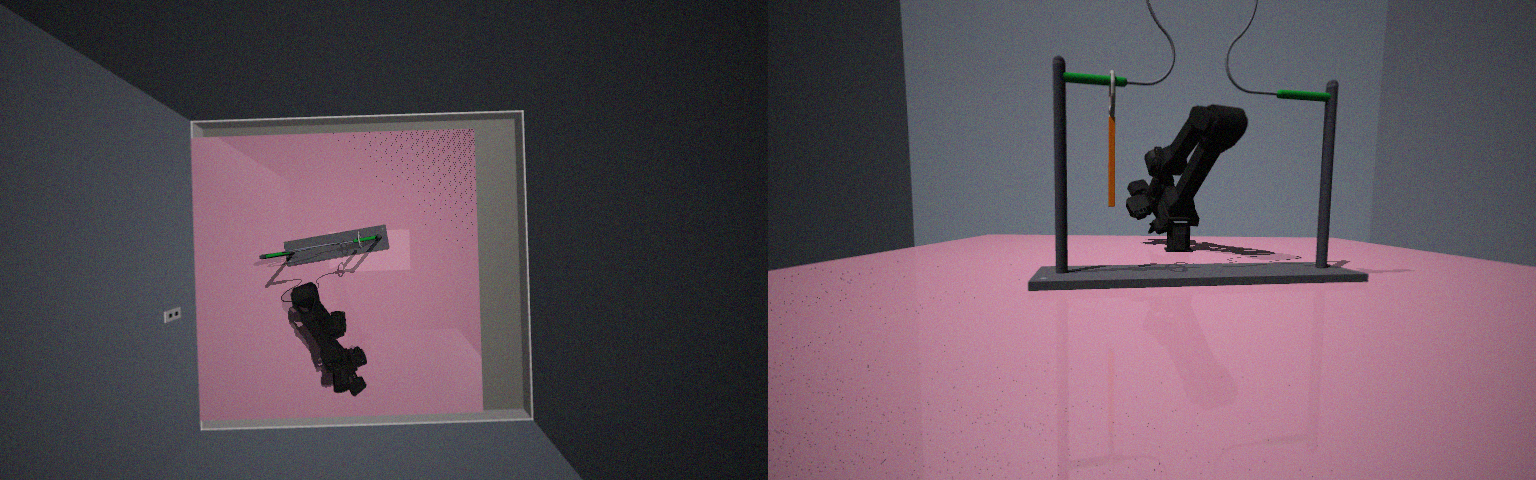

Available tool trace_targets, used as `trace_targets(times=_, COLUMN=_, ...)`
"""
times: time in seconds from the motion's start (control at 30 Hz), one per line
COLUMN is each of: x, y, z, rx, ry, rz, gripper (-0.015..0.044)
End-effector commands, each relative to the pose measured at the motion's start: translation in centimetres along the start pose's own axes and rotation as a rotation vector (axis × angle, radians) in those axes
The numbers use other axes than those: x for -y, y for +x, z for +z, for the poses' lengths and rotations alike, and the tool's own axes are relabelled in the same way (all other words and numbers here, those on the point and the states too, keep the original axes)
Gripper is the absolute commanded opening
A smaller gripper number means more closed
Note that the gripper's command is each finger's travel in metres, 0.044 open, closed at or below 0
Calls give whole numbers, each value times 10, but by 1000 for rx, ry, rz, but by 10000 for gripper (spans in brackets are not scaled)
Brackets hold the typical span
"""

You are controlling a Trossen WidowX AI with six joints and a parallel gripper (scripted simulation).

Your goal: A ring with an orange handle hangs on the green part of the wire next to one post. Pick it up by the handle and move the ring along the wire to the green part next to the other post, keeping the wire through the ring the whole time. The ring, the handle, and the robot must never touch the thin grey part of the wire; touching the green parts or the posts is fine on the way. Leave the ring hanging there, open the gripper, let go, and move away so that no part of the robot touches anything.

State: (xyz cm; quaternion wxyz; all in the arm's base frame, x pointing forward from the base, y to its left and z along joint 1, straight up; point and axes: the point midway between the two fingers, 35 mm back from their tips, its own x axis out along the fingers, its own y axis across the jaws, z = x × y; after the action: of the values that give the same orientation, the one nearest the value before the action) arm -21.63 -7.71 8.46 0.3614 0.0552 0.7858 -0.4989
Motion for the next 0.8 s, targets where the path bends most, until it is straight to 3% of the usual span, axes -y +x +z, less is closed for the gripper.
trace_targets(times=0.0, x=1, y=0, z=1, rx=7, ry=2, rz=-4, gripper=374)
trace_targets(times=0.27, x=36, y=10, z=74, rx=330, ry=78, rz=-129, gripper=164)
trace_targets(times=0.77, x=49, y=-42, z=231, rx=1065, ry=179, rz=-91, gripper=160)
